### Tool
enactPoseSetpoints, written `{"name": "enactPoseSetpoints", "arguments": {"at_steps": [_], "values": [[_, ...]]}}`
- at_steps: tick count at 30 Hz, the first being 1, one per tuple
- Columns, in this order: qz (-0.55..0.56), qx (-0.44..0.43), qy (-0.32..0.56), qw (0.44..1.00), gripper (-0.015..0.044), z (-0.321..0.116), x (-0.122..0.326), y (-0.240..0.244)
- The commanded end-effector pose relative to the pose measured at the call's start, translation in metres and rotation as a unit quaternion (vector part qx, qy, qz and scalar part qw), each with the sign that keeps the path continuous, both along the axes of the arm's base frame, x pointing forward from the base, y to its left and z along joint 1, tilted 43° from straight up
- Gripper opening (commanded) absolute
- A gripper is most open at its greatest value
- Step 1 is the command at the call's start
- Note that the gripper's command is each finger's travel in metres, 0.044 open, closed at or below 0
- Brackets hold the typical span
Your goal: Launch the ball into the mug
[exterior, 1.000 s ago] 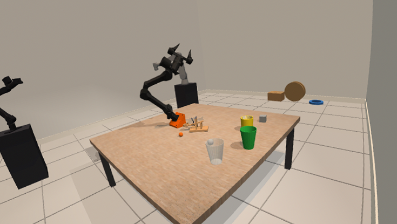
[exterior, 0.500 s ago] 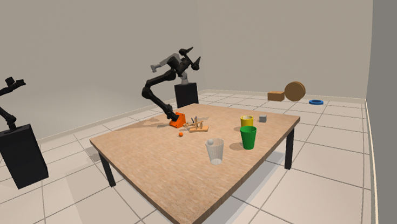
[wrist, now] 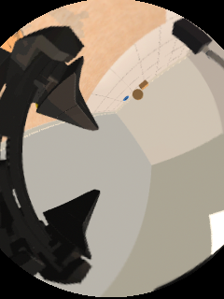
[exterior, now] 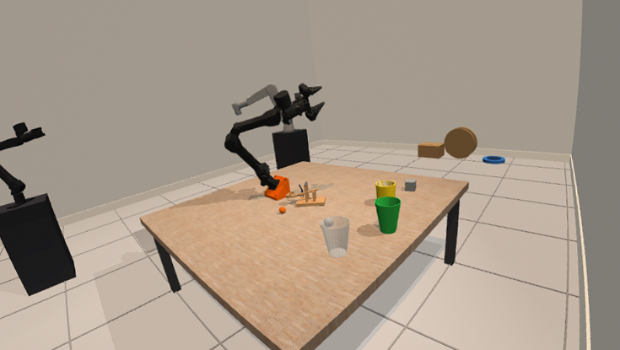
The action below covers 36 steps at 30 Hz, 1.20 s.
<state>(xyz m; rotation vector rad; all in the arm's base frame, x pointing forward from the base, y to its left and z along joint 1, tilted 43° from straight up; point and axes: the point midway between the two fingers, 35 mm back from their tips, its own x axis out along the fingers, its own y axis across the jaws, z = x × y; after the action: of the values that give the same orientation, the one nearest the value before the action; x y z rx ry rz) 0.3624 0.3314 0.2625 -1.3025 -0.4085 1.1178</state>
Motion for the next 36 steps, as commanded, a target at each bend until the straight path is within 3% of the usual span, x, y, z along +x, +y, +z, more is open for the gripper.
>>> {"name": "enactPoseSetpoints", "arguments": {"at_steps": [1,18,36], "values": [[-0.036,-0.013,0.050,0.998,0.0440,-0.019,0.009,-0.005],[-0.219,-0.080,0.254,0.939,0.0440,-0.104,0.026,-0.049],[-0.433,-0.160,0.396,0.794,0.0440,-0.181,0.010,-0.116]]}}
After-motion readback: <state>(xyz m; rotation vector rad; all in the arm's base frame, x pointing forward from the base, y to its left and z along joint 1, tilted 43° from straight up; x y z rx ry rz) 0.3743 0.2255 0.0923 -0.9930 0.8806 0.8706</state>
